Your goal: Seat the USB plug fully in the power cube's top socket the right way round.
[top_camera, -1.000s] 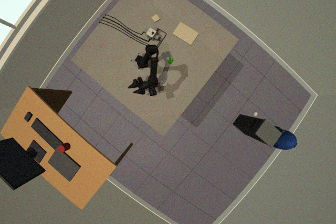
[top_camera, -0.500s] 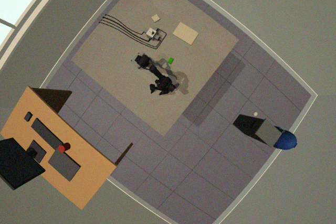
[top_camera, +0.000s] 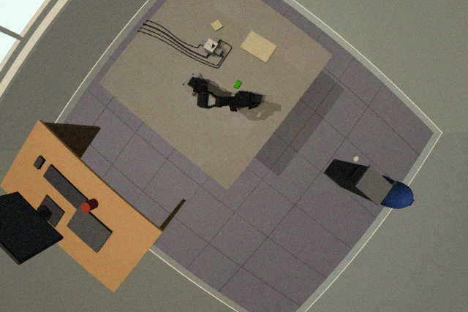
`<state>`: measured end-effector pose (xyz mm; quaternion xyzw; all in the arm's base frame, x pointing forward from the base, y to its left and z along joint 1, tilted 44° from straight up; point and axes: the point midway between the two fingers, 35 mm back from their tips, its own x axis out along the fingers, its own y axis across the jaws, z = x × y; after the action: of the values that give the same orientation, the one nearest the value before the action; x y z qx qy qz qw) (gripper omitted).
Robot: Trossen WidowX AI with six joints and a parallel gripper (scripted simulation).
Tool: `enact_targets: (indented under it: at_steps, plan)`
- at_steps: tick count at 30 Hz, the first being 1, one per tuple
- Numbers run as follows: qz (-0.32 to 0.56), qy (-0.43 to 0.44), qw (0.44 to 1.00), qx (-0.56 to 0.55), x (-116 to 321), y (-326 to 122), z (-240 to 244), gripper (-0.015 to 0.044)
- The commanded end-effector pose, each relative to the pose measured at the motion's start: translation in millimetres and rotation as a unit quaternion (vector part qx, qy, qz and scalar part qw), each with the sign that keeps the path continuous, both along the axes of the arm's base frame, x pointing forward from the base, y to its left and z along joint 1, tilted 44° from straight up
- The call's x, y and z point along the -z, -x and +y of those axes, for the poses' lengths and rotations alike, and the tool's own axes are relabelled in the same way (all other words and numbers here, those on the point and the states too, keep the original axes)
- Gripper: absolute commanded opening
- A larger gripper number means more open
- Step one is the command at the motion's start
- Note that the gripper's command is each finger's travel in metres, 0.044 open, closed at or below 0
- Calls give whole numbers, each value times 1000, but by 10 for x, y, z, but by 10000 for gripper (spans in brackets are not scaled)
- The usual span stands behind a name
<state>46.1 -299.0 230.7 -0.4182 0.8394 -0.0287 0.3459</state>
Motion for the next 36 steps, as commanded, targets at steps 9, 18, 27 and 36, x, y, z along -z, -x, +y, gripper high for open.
enact_targets:
  at_steps: [9, 18, 27, 36]
  plan:
    - [-25, -124, 974, -189, 852, -1913, 653, 440]
    - [54, -199, 936, -285, 1575, -2718, 1948, 440]
    - [167, -198, 901, -348, 2203, -2670, 3346, 440]
    - [188, -188, 897, -354, 2308, -2584, 3547, 440]
